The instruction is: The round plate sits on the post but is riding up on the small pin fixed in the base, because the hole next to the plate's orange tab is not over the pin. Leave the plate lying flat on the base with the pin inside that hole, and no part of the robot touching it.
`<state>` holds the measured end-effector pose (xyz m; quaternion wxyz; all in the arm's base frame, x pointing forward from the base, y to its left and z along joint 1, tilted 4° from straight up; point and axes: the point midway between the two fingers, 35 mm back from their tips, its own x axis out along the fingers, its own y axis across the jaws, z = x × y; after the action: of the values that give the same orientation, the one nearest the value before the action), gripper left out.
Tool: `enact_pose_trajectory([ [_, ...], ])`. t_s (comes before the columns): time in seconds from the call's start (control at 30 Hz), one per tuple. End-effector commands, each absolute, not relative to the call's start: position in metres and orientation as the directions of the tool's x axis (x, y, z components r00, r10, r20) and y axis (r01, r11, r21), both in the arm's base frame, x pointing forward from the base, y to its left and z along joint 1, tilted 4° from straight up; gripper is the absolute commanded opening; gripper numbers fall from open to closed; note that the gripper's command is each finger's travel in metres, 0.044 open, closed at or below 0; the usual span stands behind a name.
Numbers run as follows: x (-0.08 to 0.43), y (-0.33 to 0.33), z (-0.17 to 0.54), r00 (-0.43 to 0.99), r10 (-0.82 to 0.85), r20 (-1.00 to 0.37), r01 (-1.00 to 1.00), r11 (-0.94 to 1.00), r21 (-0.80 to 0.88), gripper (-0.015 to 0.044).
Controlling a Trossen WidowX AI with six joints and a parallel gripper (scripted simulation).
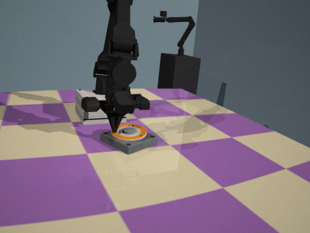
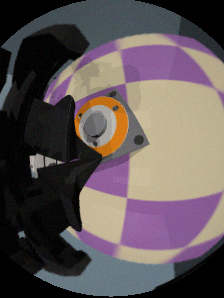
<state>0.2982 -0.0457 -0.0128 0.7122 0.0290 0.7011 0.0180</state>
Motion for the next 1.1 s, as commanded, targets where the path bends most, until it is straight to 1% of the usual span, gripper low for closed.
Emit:
enact_pose_trajectory([
  [0.0, 0.29, -0.046, -0.014, 0.008, 0.067, -0.998, 0.012, 0.998, 0.067, 0.0],
  [1.07, 0.261, -0.039, -0.012, 0.005, 0.067, -0.998, 0.012, 0.998, 0.067, 0.0],
])
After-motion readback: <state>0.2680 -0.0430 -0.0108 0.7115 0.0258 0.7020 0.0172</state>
